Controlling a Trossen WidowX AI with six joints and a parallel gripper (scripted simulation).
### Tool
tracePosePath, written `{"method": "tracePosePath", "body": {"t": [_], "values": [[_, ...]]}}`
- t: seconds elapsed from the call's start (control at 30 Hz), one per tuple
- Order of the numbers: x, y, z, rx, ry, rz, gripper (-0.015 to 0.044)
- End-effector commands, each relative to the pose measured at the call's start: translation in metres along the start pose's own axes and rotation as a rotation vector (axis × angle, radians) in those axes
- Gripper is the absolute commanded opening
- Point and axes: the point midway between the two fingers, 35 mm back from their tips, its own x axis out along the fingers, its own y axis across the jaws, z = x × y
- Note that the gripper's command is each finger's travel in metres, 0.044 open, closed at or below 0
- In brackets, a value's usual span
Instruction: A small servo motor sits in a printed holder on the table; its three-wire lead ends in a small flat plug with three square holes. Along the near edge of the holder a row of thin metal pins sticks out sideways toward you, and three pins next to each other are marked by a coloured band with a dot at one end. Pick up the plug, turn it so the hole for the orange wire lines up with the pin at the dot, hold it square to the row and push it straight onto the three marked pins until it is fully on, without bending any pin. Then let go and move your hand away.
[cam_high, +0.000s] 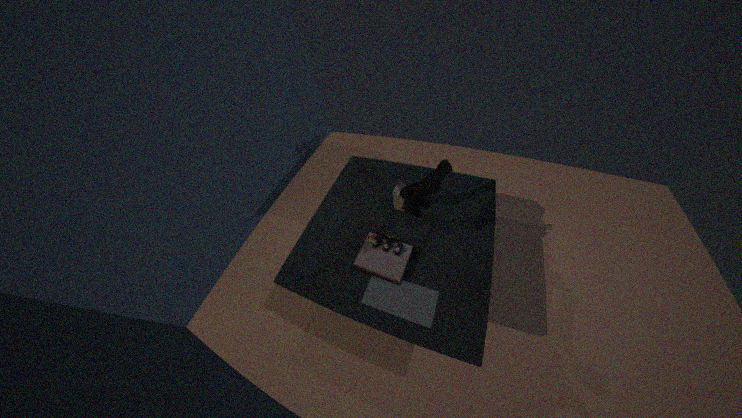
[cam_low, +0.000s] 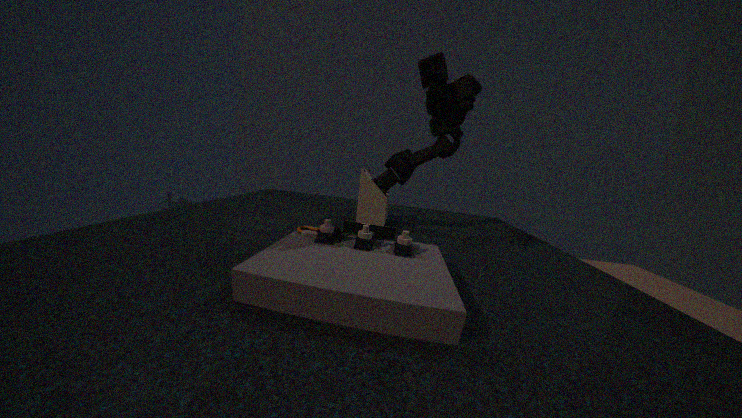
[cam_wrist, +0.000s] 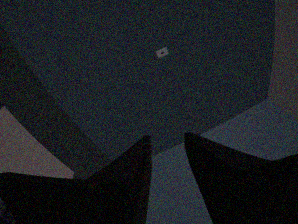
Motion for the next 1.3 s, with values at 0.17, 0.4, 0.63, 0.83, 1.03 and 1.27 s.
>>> {"method": "tracePosePath", "body": {"t": [0.17, 0.4, 0.63, 0.83, 1.03, 1.27], "values": [[0.002, 0.014, 0.030, 0.148, -0.095, 0.057, 0.0115], [0.002, 0.024, 0.050, 0.260, -0.157, 0.106, 0.0115], [0.000, 0.035, 0.071, 0.373, -0.212, 0.162, 0.0115], [-0.004, 0.048, 0.093, 0.497, -0.265, 0.235, 0.0115], [0.012, 0.055, 0.085, 0.400, -0.200, 0.257, 0.0115], [0.044, 0.072, 0.064, 0.203, -0.070, 0.323, 0.0115]]}}
